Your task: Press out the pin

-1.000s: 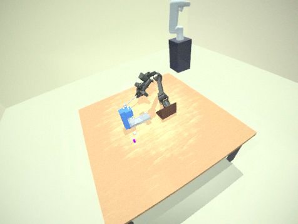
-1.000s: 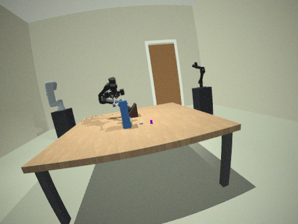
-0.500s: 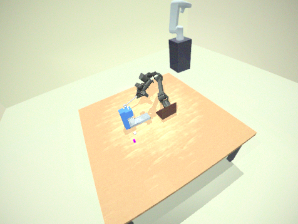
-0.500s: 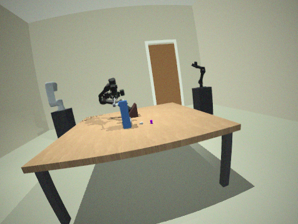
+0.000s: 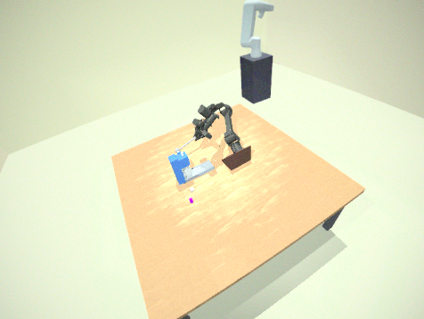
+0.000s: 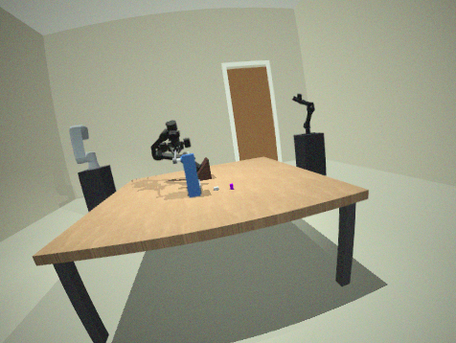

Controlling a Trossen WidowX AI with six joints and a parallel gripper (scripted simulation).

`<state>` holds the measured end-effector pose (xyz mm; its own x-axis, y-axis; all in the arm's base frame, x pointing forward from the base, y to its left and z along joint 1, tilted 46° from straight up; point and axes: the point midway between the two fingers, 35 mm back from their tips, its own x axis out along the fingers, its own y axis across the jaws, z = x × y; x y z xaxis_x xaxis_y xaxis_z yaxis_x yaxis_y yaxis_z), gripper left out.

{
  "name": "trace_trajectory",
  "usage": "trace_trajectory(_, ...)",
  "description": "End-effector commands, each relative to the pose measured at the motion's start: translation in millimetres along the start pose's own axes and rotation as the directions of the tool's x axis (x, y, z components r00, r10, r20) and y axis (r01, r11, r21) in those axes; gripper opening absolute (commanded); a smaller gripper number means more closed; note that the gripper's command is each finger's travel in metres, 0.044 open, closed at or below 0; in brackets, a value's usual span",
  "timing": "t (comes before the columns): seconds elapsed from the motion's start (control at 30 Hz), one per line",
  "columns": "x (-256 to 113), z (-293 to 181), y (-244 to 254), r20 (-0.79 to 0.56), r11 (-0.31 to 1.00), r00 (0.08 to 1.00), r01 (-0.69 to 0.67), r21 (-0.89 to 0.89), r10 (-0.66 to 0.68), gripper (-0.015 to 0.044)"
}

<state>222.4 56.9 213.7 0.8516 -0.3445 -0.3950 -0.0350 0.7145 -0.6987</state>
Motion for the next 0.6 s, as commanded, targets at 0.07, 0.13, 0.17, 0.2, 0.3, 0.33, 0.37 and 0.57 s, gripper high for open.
trace_trajectory(0.07, 3.4, -7.7, -0.8, -0.017, 1.000, 1.000, 0.010, -0.014, -0.010, 0.0000)
trace_trajectory(0.13, 3.7, -8.5, -0.8, -0.017, 1.000, 1.000, 0.010, -0.014, -0.010, 0.0000)
trace_trajectory(0.17, 3.9, -8.9, -0.8, -0.017, 1.000, 1.000, 0.010, -0.014, -0.010, 0.0000)
trace_trajectory(0.2, 4.1, -9.3, -0.8, -0.017, 1.000, 1.000, 0.010, -0.014, -0.010, 0.0000)
trace_trajectory(0.3, 4.6, -10.5, -0.8, -0.017, 1.000, 1.000, 0.010, -0.014, -0.010, 0.0000)
trace_trajectory(0.33, 4.7, -10.9, -0.8, -0.017, 1.000, 1.000, 0.010, -0.014, -0.010, 0.0000)
trace_trajectory(0.37, 4.9, -11.3, -0.8, -0.017, 1.000, 1.000, 0.010, -0.014, -0.010, 0.0000)
trace_trajectory(0.57, 6.0, -13.6, -0.9, -0.017, 1.000, 1.000, 0.010, -0.014, -0.010, 0.0000)
